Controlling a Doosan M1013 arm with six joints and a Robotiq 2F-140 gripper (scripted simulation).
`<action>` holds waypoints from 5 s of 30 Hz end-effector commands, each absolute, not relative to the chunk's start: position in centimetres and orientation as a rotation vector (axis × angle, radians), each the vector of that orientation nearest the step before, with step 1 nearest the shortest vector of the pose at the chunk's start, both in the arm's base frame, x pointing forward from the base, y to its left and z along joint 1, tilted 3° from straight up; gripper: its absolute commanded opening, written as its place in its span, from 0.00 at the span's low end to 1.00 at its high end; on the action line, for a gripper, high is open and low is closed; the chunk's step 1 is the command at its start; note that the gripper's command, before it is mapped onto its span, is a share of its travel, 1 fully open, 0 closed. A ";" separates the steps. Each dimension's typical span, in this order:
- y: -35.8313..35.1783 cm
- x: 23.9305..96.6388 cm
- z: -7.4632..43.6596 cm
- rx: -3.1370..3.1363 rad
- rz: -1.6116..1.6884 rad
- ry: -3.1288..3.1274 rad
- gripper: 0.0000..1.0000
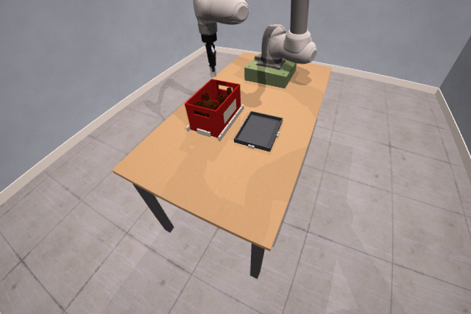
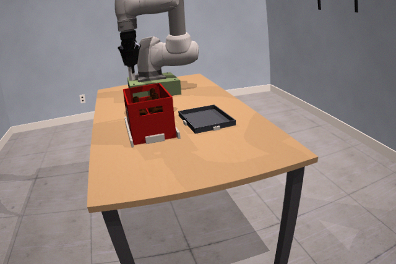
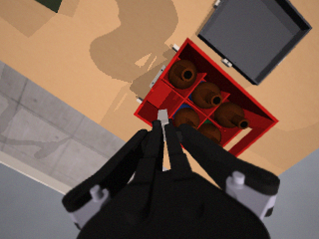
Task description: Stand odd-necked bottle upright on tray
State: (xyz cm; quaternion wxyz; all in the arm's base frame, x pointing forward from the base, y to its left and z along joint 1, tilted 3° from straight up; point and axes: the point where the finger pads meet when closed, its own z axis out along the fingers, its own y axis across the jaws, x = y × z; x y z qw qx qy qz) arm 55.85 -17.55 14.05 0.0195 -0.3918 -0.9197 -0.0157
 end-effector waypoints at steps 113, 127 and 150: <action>-8.6 55.7 12.3 -1.215 -0.043 -2.856 0.38; -8.6 55.7 10.9 -1.215 -0.043 -2.856 0.38; -8.5 55.7 10.3 -1.215 -0.043 -2.856 0.38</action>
